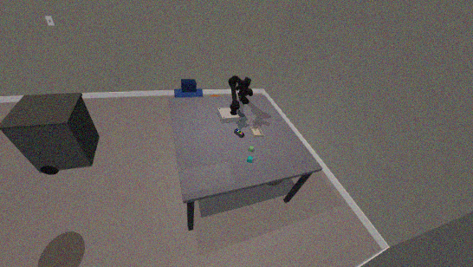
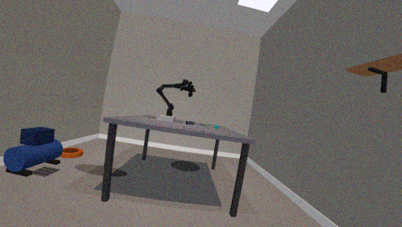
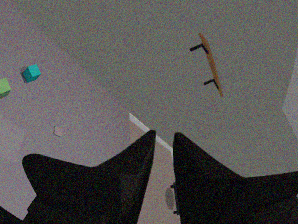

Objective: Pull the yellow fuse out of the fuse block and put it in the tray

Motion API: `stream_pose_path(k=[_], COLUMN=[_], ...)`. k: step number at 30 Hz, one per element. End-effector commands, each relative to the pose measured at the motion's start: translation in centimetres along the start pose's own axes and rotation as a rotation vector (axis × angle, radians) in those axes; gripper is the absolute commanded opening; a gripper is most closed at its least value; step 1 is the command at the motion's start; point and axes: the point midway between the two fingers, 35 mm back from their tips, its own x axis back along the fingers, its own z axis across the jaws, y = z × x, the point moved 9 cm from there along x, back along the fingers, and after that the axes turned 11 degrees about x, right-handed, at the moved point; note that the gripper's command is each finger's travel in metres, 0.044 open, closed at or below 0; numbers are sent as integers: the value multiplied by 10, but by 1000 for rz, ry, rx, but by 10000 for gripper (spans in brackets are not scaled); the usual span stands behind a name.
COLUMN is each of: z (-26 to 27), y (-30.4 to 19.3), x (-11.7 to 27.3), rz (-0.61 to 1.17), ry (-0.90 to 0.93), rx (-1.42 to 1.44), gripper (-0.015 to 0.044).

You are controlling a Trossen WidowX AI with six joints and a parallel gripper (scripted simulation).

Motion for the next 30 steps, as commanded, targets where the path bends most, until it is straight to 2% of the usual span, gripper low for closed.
stream_pose_path(k=[1, 9, 17, 19, 30], z=[40, 132, 224, 231, 231], y=[11, 12, -10, -13, -11], x=[-38, -90, -111, -111, -116], rz=[-14, -200, -629, -675, -675], ry=[250, 792, 1357, 1402, 1401], rx=[352, 943, 1300, 1314, 1315], gripper=[62, 62, 62, 62, 62])
